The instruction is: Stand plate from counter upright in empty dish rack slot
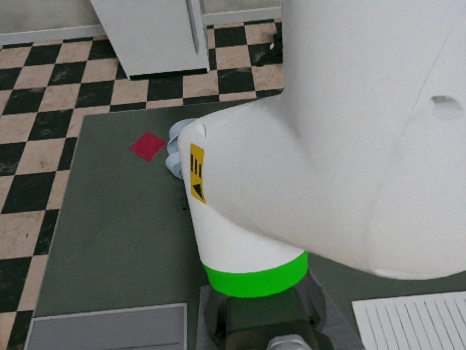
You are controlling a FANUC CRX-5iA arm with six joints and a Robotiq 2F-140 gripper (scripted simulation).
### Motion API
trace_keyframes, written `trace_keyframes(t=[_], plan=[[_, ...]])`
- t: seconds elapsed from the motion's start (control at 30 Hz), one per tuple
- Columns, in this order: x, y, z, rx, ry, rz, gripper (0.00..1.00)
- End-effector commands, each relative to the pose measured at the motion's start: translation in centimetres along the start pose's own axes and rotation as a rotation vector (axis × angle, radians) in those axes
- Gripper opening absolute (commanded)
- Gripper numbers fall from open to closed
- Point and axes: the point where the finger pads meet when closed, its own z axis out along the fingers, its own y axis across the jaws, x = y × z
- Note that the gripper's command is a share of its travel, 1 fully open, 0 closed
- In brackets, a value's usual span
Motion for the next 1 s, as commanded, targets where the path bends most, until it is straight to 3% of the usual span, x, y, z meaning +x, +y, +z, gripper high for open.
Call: trace_keyframes(t=[0.0,0.47,0.97], plan=[[0.3,-0.8,-0.1,0.017,-0.039,-0.138,1.0],[1.1,-2.7,-0.4,0.085,-0.097,-0.426,1.0],[2.2,-5.8,-1.0,0.209,-0.144,-0.821,1.0]])
